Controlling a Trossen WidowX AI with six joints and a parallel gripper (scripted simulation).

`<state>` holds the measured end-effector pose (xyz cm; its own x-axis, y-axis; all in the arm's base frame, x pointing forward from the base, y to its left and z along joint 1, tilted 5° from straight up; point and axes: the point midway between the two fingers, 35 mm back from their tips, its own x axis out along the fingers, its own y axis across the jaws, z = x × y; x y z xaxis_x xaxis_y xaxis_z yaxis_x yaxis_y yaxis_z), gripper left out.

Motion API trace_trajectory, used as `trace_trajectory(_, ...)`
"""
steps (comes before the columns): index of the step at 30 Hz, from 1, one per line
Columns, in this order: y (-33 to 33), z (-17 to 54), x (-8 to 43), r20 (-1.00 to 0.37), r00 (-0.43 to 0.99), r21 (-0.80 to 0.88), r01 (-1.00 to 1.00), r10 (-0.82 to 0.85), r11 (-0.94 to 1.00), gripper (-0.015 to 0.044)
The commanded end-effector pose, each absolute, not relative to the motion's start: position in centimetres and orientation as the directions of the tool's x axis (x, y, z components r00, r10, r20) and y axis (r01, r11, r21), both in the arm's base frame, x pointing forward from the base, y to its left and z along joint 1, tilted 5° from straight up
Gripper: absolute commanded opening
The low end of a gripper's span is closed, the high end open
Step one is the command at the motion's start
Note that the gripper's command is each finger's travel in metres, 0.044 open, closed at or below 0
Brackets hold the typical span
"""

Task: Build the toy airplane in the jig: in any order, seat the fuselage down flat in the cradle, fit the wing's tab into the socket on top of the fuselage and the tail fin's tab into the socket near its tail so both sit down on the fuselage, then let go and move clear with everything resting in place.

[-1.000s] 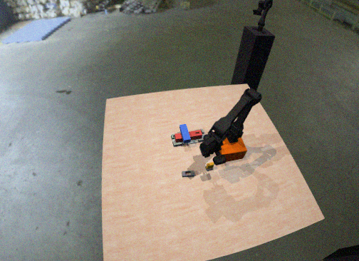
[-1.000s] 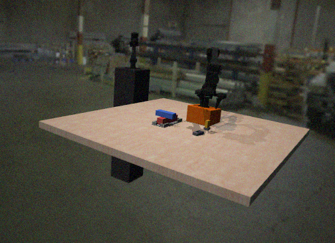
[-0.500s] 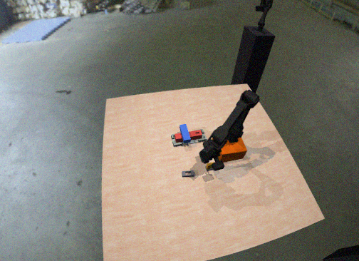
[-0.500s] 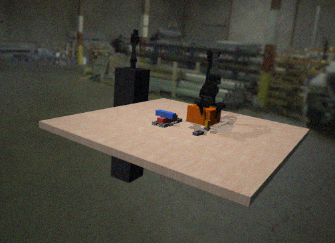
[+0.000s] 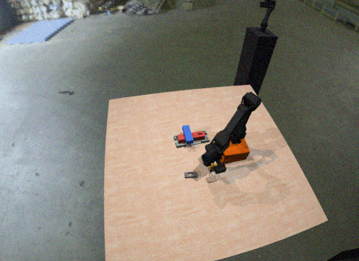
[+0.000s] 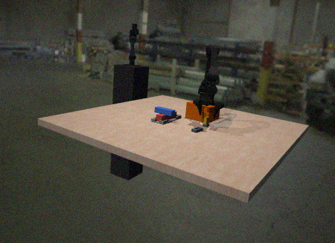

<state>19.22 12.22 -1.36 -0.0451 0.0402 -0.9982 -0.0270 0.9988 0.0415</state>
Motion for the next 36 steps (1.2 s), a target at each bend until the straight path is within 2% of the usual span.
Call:
trace_trajectory(1, 12.1, -2.4, 18.9, -0.998, -0.061, 0.036, -0.022, 0.035, 0.999, 0.0440)
trace_trajectory(22, 12.1, -5.3, 18.5, -0.998, -0.062, 0.036, -0.022, 0.035, 0.999, 0.0440)
trace_trajectory(36, 12.1, -5.3, 18.5, -0.998, -0.062, 0.036, -0.022, 0.035, 0.999, 0.0072)
